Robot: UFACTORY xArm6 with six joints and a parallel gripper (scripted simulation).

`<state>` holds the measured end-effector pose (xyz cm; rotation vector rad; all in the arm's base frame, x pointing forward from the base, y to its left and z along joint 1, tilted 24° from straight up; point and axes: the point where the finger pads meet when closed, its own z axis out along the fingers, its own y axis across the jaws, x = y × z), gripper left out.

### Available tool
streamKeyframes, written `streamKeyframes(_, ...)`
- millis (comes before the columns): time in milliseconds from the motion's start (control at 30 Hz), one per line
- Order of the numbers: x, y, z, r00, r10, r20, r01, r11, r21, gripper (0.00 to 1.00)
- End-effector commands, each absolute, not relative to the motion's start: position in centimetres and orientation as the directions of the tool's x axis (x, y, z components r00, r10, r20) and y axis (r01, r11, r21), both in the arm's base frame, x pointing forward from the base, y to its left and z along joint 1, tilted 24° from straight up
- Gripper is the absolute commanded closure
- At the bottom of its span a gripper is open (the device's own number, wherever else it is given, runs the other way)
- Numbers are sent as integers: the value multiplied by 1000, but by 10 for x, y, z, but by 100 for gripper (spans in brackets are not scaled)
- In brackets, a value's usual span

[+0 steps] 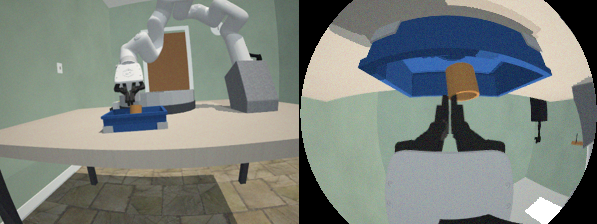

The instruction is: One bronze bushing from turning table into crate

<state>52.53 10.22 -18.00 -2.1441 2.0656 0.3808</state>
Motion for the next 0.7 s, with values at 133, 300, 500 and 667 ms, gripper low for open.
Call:
streamKeyframes(133, 527, 98, -189, 27, -960, -277, -996, -49, 70, 100)
streamKeyframes(300, 527, 97, -191, 27, -960, -277, -996, -49, 70, 100)
streamKeyframes(500, 527, 97, -192, 27, -960, -277, -996, -49, 70, 100)
streamKeyframes(667, 527, 97, -192, 27, -960, -277, -996, -49, 70, 100)
